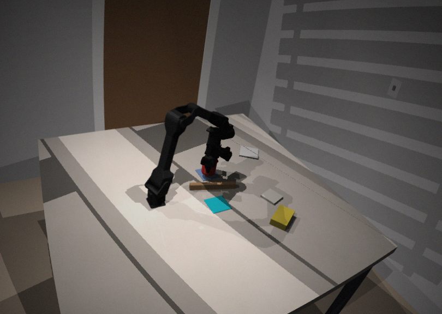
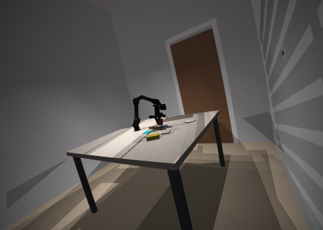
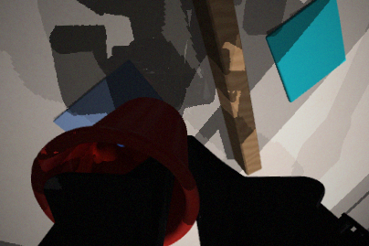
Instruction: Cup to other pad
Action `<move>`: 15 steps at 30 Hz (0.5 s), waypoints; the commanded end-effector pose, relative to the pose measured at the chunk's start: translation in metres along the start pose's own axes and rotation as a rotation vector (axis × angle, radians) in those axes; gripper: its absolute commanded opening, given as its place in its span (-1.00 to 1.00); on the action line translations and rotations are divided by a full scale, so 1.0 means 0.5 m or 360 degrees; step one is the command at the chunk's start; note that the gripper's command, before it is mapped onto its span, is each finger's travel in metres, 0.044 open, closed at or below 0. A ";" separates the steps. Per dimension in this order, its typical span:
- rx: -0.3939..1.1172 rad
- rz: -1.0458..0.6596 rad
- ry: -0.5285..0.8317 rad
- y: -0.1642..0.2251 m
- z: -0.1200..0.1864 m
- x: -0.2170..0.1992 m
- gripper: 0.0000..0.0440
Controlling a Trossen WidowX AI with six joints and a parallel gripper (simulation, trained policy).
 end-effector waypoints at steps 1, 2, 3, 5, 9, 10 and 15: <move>-0.0007 -0.0053 -0.0032 0.001 0.026 -0.012 -0.99; -0.0008 -0.0066 -0.0040 0.001 0.033 -0.016 -0.99; -0.0011 -0.0081 -0.0049 0.001 0.039 -0.019 -0.99; -0.0018 -0.0111 -0.0067 0.000 0.054 -0.027 -0.98; -0.0036 -0.0173 -0.0101 -0.004 0.080 -0.043 -0.99; -0.0040 -0.0188 -0.0109 -0.006 0.086 -0.047 -0.99; -0.0068 -0.0265 -0.0148 -0.017 0.109 -0.065 -1.00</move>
Point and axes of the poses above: the point midway between the two fingers, 35 mm back from their tips, its own z axis back along the fingers, its own x axis across the jaws, y = z × x, the point moved 1 cm from there along z, back along the fingers, and after that the axes turned 8 degrees about z, right-handed, at the moved point
